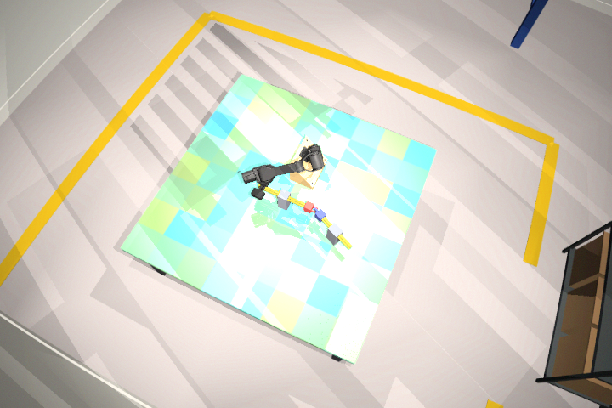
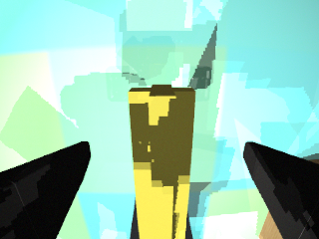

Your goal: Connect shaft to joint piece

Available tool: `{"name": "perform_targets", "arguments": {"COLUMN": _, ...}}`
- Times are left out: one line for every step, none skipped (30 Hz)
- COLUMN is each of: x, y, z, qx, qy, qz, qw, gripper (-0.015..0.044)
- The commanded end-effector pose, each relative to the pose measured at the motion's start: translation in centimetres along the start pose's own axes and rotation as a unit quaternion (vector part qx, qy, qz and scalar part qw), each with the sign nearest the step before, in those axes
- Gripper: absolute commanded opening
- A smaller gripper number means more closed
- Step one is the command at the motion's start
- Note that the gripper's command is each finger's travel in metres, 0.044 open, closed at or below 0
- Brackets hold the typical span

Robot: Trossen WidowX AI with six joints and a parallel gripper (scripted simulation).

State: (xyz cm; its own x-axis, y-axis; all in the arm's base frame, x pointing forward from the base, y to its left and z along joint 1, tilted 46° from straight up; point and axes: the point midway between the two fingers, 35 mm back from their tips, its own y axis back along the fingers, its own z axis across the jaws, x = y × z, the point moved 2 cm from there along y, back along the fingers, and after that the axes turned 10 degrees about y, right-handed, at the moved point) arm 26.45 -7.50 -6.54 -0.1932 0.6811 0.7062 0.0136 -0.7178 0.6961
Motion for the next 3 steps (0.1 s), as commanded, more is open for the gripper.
{"name": "perform_targets", "arguments": {"x": -0.12, "y": 1.70, "z": 0.22, "qx": -0.006, "qy": 0.005, "qz": -0.007, "qw": 1.000, "gripper": 0.0440}}
{"name": "perform_targets", "arguments": {"x": -0.12, "y": 1.70, "z": 0.22, "qx": -0.006, "qy": 0.005, "qz": -0.007, "qw": 1.000, "gripper": 0.0440}}
{"name": "perform_targets", "arguments": {"x": -0.12, "y": 1.70, "z": 0.22, "qx": -0.006, "qy": 0.005, "qz": -0.007, "qw": 1.000, "gripper": 0.0440}}
